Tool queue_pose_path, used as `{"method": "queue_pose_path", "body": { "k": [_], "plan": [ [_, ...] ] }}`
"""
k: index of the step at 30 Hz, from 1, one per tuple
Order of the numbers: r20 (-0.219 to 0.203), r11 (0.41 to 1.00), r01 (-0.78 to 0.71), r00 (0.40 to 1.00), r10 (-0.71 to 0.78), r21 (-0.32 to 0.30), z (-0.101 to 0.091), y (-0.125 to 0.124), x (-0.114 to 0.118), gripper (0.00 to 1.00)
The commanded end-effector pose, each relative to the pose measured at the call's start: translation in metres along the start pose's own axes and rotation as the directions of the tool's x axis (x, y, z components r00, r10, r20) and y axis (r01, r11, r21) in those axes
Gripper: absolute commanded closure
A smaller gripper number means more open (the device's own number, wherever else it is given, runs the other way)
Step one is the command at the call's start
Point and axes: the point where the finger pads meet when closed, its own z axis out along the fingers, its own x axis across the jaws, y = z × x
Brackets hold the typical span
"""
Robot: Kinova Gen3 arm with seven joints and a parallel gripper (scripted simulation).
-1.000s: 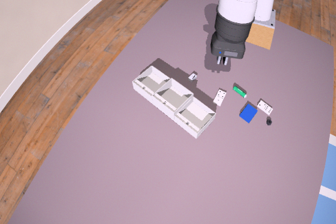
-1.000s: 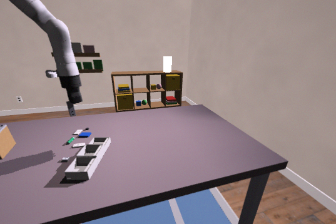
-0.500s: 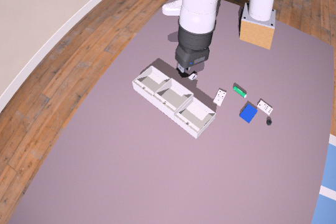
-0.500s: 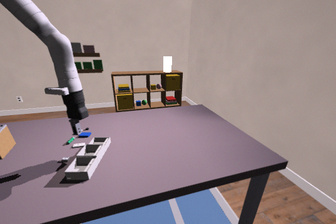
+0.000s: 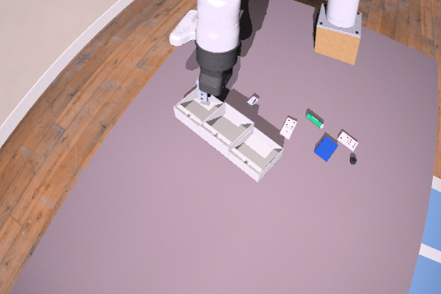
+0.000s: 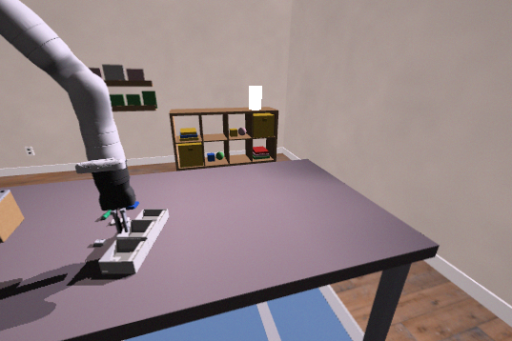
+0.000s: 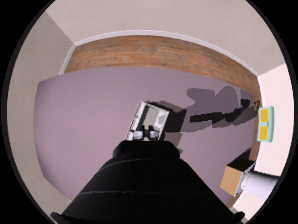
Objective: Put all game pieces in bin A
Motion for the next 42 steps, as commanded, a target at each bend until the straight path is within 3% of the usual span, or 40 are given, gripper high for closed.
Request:
{"method": "queue_pose_path", "body": {
  "k": [1, 5, 7, 8, 15, 22, 24, 25, 33, 42],
  "plan": [
    [-0.017, 0.988, 0.151, 0.988, -0.151, -0.036, 0.007, -0.01, 0.007, 0.69],
    [-0.011, 0.937, 0.348, 0.937, -0.348, -0.042, 0.007, -0.01, 0.007, 0.69],
    [-0.011, 0.937, 0.348, 0.937, -0.348, -0.042, 0.007, -0.01, 0.007, 0.69],
    [-0.009, 0.891, 0.45, 0.893, -0.451, -0.057, 0.007, -0.01, 0.007, 0.69],
    [0.011, 0.686, 0.726, 0.687, -0.727, -0.056, 0.007, -0.01, 0.007, 0.69],
    [0.026, 0.411, 0.911, 0.412, -0.911, -0.046, 0.007, -0.01, 0.007, 0.69],
    [0.026, 0.411, 0.911, 0.412, -0.911, -0.046, 0.007, -0.01, 0.007, 0.69],
    [0.032, 0.351, 0.935, 0.353, -0.935, -0.048, 0.007, -0.01, 0.007, 0.69],
    [0.032, 0.351, 0.935, 0.353, -0.935, -0.048, 0.007, -0.01, 0.007, 0.69],
    [0.032, 0.351, 0.935, 0.353, -0.935, -0.048, 0.025, -0.009, 0.008, 0.69]
  ]
}}
